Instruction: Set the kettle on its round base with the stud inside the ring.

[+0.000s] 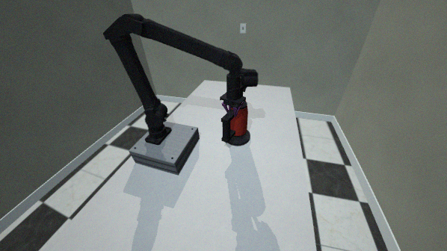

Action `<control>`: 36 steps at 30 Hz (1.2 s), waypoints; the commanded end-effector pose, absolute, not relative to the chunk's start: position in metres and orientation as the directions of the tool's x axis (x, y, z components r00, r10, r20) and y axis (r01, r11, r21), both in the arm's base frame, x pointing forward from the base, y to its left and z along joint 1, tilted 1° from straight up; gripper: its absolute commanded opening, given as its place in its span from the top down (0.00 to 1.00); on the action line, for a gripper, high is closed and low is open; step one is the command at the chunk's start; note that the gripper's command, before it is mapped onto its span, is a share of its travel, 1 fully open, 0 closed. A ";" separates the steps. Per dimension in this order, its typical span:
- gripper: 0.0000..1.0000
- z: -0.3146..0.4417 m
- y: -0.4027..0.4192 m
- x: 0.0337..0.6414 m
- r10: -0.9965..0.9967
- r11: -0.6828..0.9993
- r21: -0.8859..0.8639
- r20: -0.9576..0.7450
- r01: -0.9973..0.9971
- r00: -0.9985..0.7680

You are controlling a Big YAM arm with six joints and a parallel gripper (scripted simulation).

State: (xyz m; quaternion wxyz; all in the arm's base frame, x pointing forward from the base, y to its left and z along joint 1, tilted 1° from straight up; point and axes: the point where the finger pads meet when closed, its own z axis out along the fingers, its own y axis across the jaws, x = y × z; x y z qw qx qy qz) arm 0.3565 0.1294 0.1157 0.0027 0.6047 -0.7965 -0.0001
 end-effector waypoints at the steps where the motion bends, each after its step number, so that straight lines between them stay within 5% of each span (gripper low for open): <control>1: 1.00 0.142 0.136 0.369 -0.963 0.268 -0.058 -0.047 -0.962 -0.266; 36: 1.00 0.125 0.137 0.374 -0.963 0.268 -0.067 -0.053 -0.961 -0.265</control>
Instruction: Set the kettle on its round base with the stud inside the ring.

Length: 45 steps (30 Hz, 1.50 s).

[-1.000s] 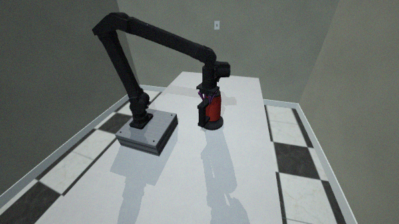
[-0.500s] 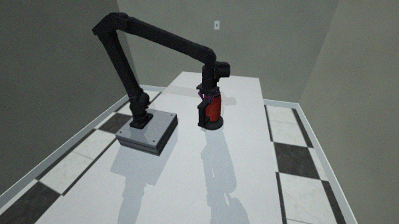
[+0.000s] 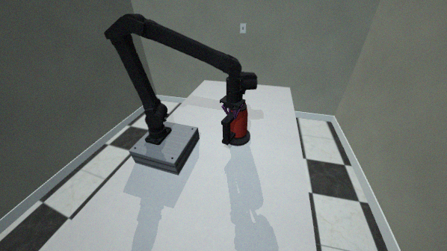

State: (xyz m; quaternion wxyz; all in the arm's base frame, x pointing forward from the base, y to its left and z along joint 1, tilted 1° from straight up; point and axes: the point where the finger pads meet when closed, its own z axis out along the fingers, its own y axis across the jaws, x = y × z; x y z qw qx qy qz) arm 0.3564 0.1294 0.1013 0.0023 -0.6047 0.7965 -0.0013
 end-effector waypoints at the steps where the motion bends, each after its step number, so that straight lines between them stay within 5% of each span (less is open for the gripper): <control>1: 1.00 0.125 0.137 0.374 -0.963 0.268 -0.067 -0.053 -0.961 -0.265; 45: 1.00 0.109 0.135 0.368 -0.963 0.268 -0.039 -0.033 -0.963 -0.267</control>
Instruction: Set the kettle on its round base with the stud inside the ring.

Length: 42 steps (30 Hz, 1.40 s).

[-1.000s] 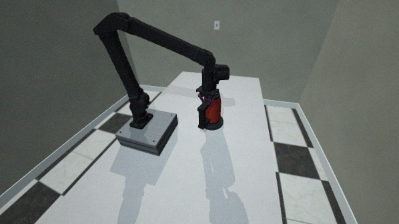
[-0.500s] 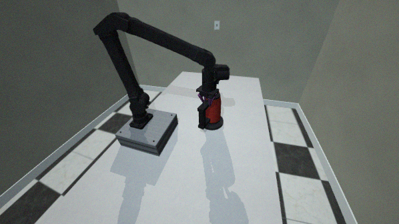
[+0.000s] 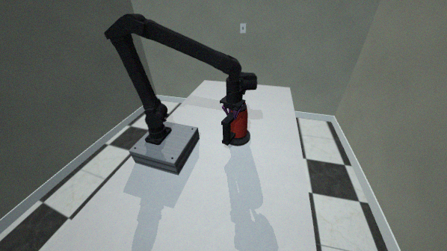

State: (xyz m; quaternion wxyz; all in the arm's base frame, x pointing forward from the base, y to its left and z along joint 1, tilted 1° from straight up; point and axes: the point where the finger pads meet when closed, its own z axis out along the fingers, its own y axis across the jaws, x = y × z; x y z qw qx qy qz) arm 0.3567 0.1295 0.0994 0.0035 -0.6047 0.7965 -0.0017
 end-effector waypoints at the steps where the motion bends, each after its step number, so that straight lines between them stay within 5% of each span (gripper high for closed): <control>1: 1.00 0.112 0.136 0.368 -0.963 0.268 -0.045 -0.037 -0.962 -0.266; 42: 1.00 0.109 0.136 0.369 -0.963 0.268 -0.047 -0.039 -0.962 -0.266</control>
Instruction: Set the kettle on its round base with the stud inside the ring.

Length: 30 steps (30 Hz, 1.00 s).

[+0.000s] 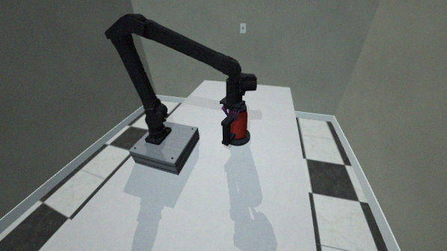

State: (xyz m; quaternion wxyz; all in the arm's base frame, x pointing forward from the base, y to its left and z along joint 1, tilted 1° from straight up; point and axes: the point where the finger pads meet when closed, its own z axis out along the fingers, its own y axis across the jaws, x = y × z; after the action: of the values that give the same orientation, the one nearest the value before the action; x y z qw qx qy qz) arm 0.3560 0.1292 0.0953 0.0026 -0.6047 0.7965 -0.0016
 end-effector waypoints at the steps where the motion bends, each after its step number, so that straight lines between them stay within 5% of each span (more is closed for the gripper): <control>1: 1.00 0.106 0.135 0.368 -0.963 0.268 -0.042 -0.035 -0.963 -0.266; 30: 1.00 0.099 0.134 0.365 -0.963 0.268 -0.035 -0.030 -0.963 -0.267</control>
State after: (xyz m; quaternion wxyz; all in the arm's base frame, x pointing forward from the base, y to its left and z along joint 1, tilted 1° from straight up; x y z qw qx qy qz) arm 0.3569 0.1296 0.0913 0.0036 -0.6047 0.7965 -0.0019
